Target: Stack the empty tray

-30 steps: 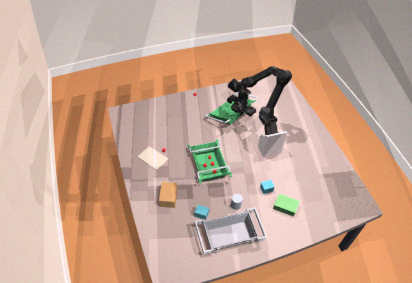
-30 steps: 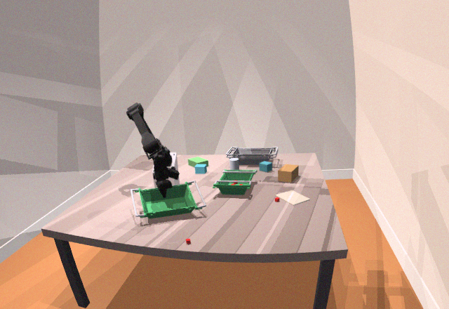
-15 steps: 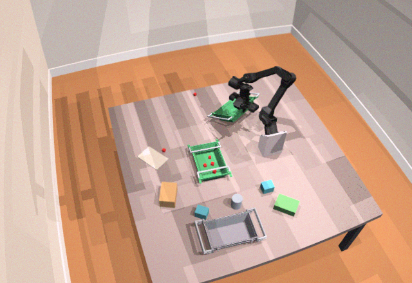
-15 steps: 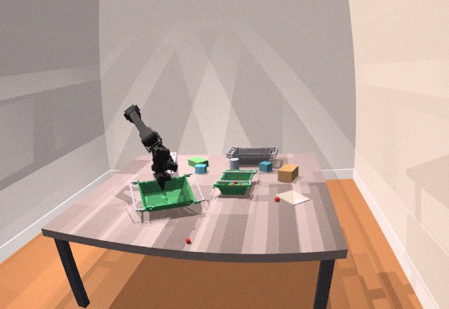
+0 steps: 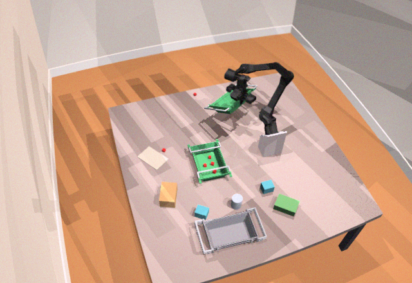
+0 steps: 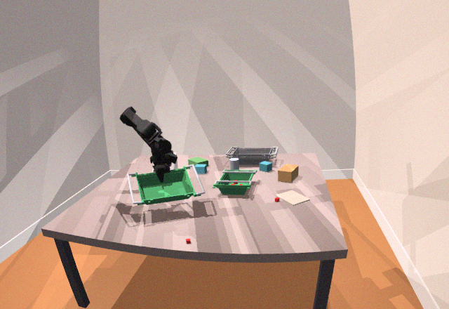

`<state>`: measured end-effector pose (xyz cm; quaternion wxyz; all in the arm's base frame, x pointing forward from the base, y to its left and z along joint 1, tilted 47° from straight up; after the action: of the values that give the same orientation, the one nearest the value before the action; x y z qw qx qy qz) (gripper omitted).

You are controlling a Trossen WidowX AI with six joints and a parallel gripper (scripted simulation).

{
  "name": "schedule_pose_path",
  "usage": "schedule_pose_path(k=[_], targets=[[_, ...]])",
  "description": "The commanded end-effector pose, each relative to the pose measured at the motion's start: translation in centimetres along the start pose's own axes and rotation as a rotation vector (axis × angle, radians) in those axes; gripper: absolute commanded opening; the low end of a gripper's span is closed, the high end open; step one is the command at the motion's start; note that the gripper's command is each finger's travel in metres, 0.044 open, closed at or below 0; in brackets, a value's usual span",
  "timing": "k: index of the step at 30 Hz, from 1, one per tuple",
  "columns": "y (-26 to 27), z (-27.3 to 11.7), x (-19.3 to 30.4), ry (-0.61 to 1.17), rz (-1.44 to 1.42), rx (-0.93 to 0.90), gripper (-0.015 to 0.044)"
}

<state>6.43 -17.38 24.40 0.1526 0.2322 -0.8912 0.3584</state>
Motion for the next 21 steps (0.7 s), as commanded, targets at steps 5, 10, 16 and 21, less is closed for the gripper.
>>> schedule_pose_path(k=[5,10,16,21], targets=[[-1.8,-3.6,0.9,0.003,0.014,0.025,0.0],[-2.4,-5.2,1.4,0.005,0.013,0.031,0.0],[-2.4,-5.3,1.4,0.006,0.012,0.031,0.0],[-2.4,-5.3,1.4,0.006,0.012,0.031,0.0]])
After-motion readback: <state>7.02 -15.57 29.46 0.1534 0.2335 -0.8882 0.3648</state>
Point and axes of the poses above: the point midway between the two fingers, 35 mm back from their tips, its own z axis out along the fingers, its own y axis across the jaws, x = y × z, the point moved 2 cm from there along -z, back along the fingers, and after that the axes turned 6 degrees about -z, right-handed, at the moved point
